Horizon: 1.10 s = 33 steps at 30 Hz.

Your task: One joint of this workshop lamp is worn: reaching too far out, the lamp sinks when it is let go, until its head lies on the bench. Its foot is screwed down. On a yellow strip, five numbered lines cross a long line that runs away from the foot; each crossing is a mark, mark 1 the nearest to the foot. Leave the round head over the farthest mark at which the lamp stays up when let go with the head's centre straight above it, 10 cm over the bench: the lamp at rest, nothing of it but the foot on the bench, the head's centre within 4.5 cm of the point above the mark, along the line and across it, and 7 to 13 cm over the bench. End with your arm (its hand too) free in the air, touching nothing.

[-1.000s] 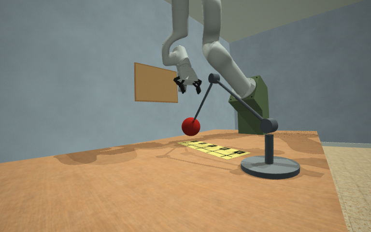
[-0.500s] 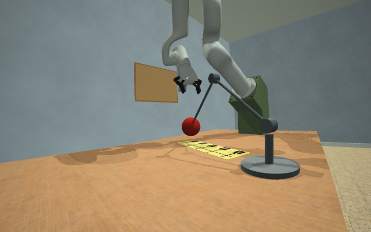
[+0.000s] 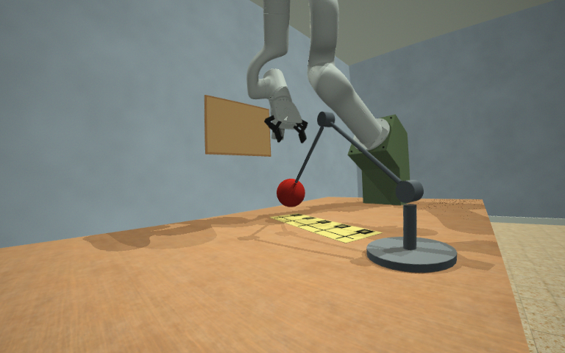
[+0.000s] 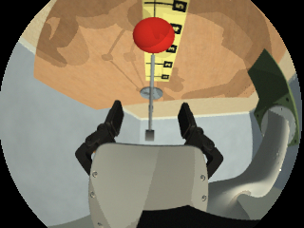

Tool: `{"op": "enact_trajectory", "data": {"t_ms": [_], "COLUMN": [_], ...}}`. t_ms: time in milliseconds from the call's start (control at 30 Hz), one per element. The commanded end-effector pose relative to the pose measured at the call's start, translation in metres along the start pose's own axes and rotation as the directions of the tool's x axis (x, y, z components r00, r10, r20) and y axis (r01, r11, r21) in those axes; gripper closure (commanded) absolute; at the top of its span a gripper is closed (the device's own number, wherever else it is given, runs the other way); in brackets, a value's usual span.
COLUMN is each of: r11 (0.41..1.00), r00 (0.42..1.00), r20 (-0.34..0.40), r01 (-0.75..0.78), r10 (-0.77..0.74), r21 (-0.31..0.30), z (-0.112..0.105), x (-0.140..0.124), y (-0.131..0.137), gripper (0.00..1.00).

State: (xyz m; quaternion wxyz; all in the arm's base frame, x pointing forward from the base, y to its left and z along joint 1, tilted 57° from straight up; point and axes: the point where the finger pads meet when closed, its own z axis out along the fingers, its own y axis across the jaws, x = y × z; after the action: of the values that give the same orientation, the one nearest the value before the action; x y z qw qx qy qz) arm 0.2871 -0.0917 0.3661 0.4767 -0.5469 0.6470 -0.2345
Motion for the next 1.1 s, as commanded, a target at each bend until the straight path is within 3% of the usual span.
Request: {"op": "enact_trajectory", "data": {"t_ms": [0, 333, 1067], "r11": [1.000, 1.000, 1.000], "r00": [0.999, 0.996, 0.997], "r20": [-0.035, -0.088, -0.074], "r01": [0.000, -0.002, -0.001], "r10": [0.000, 0.001, 0.001], "r21": [-0.002, -0.005, -0.003], "z": [0.002, 0.005, 0.053], "x": [-0.005, -0.013, -0.007], "y": [0.000, 0.000, 0.001], "gripper": [0.00, 0.00, 0.00]}}
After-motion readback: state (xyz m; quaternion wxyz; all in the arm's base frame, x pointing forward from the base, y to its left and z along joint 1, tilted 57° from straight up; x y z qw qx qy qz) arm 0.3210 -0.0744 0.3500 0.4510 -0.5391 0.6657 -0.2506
